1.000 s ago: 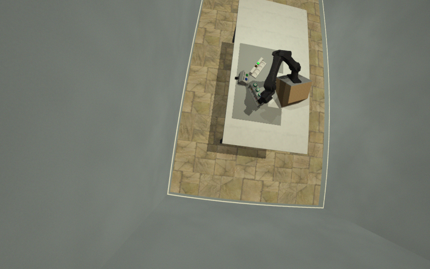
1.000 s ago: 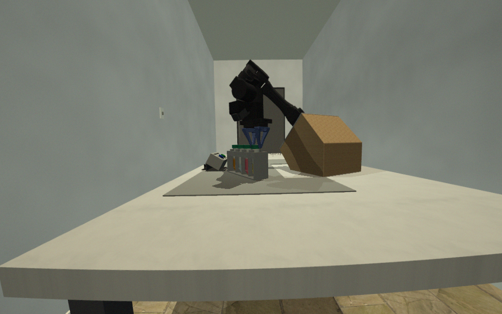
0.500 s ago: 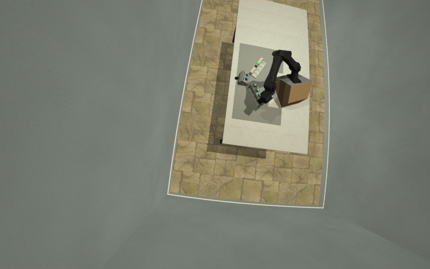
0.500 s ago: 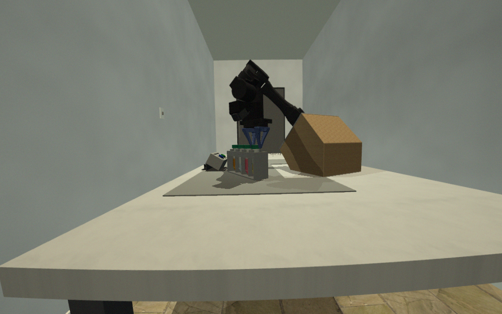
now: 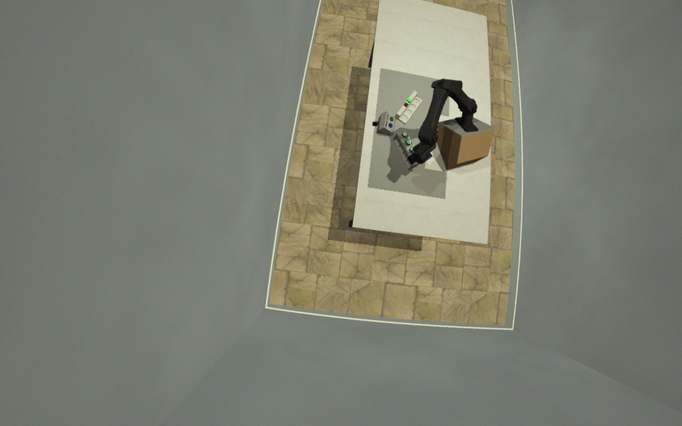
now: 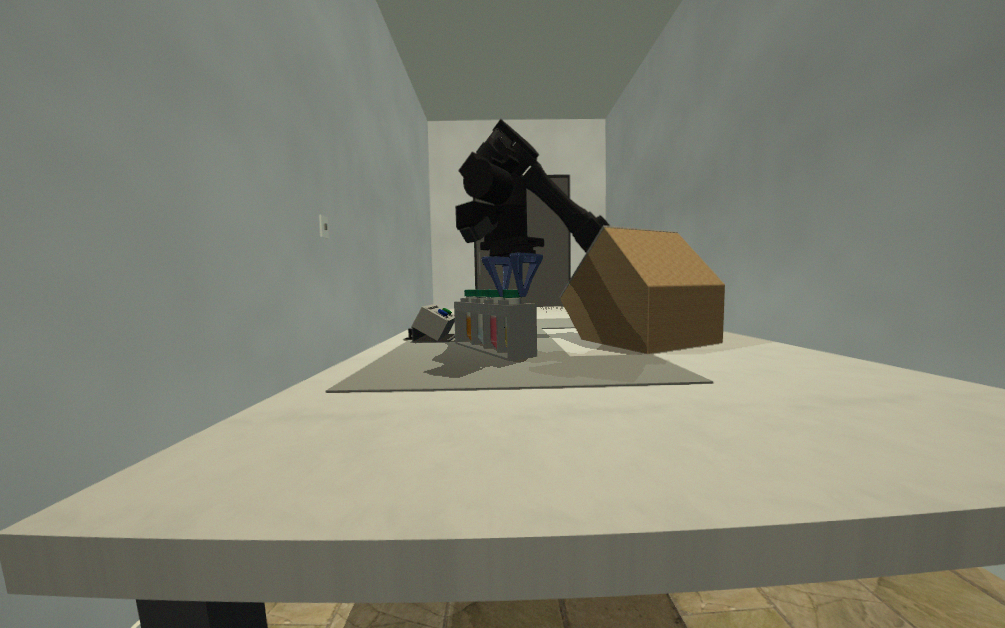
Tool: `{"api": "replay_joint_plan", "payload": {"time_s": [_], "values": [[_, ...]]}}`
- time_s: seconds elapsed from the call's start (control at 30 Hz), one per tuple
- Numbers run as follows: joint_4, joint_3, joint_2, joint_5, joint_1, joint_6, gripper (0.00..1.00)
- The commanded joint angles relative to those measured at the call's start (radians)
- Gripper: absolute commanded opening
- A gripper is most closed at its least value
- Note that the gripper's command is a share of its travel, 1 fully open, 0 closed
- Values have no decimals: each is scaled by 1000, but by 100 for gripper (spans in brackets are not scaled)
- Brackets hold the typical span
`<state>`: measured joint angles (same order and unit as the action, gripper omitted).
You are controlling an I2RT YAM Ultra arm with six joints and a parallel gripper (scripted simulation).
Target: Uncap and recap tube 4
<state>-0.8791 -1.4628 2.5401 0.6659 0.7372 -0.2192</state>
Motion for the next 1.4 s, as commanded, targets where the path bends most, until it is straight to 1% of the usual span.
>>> {"api": "replay_joint_plan", "payload": {"time_s": [0.0,0.17,0.2,0.23,0.37,0.43,0.47,0.77,0.87,0.9,0.93,1.0,1.07,1.1,1.13,1.17,1.23,1.27,1.33,1.37], "values": [[5,-30,-16,4,22,-36,49],[6,-27,-18,3,22,-36,49],[2,-8,-8,1,12,-30,49],[-20,-30,-31,-2,27,-41,49],[-65,-47,-46,-15,46,-63,49],[-65,-47,-46,-15,46,-63,49],[-84,-64,-42,-16,51,-70,49],[-192,-125,-61,-32,93,-118,49],[-194,-126,-62,-33,94,-119,49],[-191,-68,-84,-16,59,-7,49],[-187,-53,-106,-9,44,94,49],[-187,-53,-106,-9,44,94,49],[-158,-26,-149,3,14,296,49],[-155,-15,-169,9,-2,348,49],[-157,-4,-190,14,-17,367,49],[-161,-1,-195,16,-21,371,49],[-152,-44,-195,16,-1,371,49],[-152,-44,-195,16,-1,371,49],[-160,-40,-159,11,-1,371,49],[-163,-28,-159,8,-1,371,49]]}}
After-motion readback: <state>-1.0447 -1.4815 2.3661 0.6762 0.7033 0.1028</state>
